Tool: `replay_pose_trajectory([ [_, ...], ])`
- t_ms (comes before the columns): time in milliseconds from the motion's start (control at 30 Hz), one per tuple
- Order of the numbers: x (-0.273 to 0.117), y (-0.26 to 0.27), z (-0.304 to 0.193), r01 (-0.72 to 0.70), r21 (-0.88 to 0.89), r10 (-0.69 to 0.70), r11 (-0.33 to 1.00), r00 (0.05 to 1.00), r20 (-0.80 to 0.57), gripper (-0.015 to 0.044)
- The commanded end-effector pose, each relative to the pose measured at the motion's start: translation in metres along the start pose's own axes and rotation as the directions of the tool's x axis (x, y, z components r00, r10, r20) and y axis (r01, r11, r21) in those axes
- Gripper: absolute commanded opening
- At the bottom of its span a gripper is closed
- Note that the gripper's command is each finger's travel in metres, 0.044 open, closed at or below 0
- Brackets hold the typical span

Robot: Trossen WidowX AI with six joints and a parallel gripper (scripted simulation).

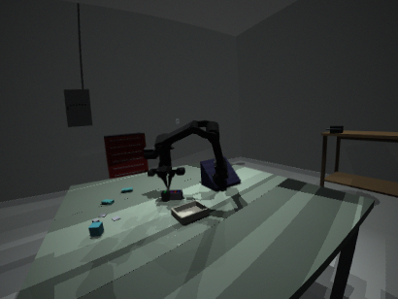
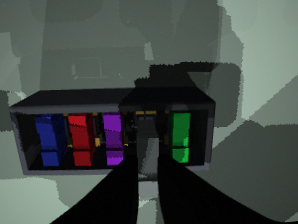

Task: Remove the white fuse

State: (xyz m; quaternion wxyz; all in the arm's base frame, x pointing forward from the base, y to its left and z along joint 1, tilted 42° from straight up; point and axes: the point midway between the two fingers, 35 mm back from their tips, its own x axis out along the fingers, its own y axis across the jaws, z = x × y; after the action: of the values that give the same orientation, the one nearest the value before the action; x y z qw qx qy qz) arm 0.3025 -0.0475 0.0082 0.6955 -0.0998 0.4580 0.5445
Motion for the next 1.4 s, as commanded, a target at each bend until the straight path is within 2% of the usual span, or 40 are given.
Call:
replay_pose_trajectory([
  [0, -0.004, -0.002, 0.0, 0.006, -0.009, -0.007, 1.0, 1.0, -0.002, 0.0],
  [1100, -0.032, -0.001, 0.0, 0.006, -0.008, -0.006, 1.0, 1.0, -0.003, 0.0],
  [1367, -0.033, 0.017, 0.046, 0.015, -0.004, -0.015, 1.0, 1.0, -0.014, 0.0],
])
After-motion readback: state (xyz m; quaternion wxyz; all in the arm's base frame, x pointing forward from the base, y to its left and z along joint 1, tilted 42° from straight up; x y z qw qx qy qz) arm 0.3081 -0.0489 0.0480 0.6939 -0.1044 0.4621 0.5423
